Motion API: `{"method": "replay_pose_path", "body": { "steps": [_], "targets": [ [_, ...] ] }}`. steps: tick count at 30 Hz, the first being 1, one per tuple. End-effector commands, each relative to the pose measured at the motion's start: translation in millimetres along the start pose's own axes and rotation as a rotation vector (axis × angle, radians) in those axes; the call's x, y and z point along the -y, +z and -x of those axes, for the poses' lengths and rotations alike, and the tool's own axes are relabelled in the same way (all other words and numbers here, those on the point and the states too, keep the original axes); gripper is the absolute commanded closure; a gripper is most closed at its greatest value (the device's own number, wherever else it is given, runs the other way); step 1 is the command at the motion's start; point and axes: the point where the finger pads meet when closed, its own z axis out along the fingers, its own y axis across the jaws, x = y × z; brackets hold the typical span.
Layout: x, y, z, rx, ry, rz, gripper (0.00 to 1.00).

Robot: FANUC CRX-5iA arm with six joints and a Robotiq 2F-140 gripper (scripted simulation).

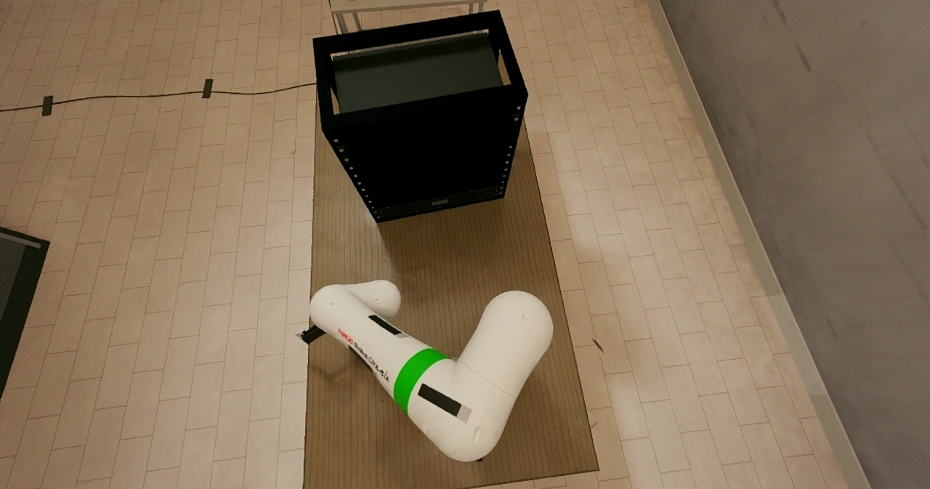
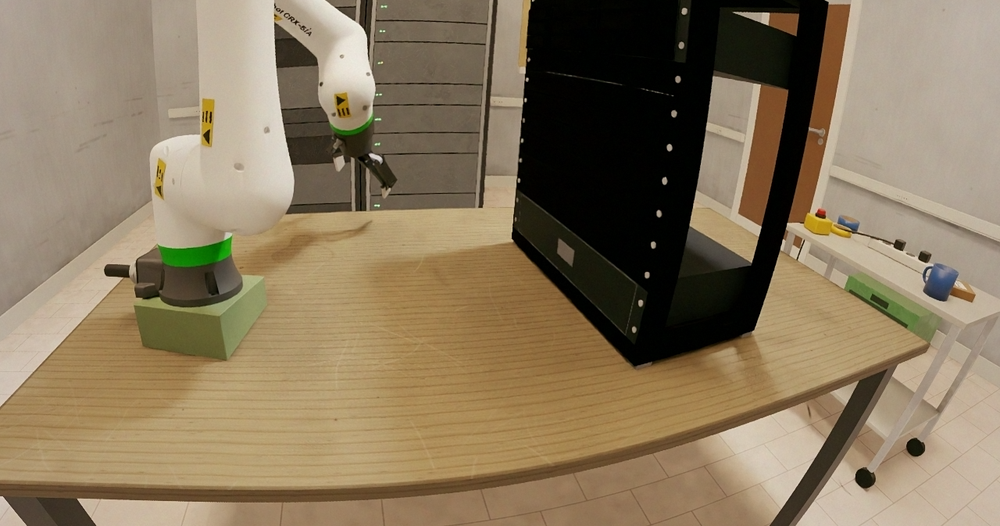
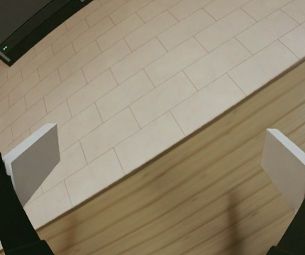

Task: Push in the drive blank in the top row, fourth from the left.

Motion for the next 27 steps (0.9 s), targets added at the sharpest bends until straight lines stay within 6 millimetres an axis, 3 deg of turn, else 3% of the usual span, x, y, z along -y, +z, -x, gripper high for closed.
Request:
{"method": "replay_pose_path", "body": {
  "steps": [1,27],
  "targets": [
    [0.1,-0.2,-0.9,-0.001,-0.001,0.0,0.0],
    [3.9,-3.7,-13.1,-0.031,0.018,0.004,0.0]
  ]
}}
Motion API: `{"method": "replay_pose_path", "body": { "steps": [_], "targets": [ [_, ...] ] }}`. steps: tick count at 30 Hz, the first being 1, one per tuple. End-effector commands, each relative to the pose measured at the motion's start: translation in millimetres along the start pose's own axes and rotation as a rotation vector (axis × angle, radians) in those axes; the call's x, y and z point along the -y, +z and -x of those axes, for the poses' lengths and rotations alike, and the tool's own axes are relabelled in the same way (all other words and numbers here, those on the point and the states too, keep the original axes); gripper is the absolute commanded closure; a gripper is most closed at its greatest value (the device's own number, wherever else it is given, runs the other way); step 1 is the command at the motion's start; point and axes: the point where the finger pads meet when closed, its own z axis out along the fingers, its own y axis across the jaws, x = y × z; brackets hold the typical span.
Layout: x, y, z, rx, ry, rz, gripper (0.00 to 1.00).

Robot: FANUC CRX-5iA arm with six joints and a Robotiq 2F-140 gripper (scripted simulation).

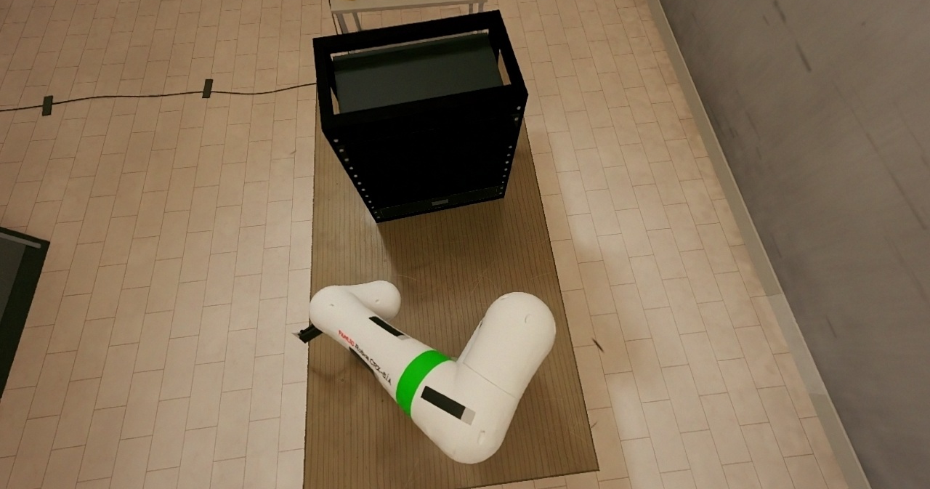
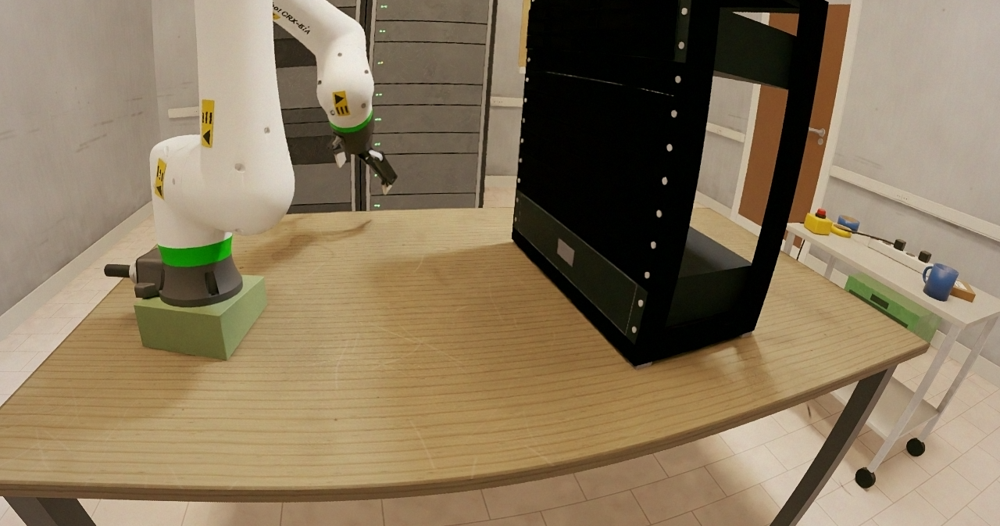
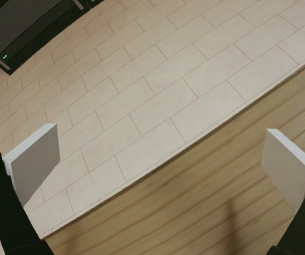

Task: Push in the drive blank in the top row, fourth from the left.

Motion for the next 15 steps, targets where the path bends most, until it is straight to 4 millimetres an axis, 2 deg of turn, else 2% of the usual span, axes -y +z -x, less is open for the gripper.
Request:
{"method": "replay_pose_path", "body": {
  "steps": [1,7,15],
  "targets": [
    [1.5,-1.3,-5.0,-0.011,0.006,0.001,0.0],
    [3.8,-3.3,-11.8,-0.028,0.016,0.003,0.0],
    [10.3,-9.4,-30.3,-0.074,0.046,0.006,0.0]
  ]
}}
